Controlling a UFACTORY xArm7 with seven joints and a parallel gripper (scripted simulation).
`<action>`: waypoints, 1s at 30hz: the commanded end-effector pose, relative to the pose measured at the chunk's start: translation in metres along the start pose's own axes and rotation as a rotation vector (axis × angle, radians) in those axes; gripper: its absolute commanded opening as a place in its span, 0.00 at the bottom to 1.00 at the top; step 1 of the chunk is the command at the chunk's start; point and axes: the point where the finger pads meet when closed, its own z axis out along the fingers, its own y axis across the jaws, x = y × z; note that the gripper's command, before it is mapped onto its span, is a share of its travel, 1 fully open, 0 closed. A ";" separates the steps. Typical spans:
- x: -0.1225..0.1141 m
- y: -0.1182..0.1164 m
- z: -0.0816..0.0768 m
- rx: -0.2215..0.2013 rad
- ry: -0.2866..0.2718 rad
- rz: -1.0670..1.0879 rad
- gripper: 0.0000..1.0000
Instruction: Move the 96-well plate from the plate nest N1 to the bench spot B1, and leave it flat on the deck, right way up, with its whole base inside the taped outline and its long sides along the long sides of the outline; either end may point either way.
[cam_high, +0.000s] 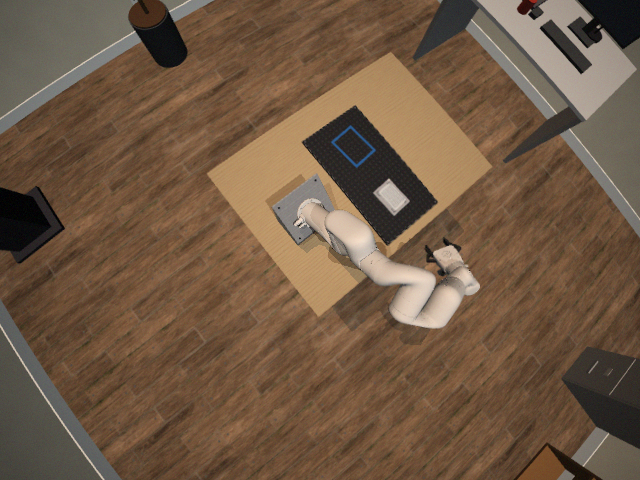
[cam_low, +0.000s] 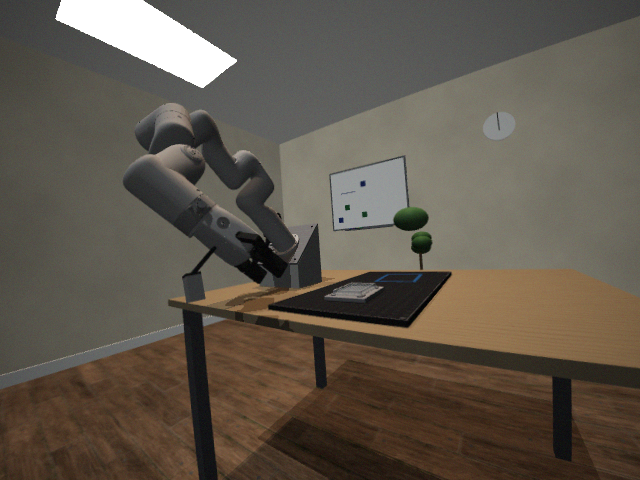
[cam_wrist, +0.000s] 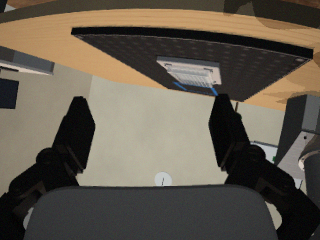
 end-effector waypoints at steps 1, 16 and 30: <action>-0.021 -0.009 0.006 -0.002 -0.007 -0.027 1.00; -0.072 -0.021 0.019 -0.038 -0.057 -0.224 1.00; -0.128 -0.028 0.030 -0.078 -0.110 -0.455 1.00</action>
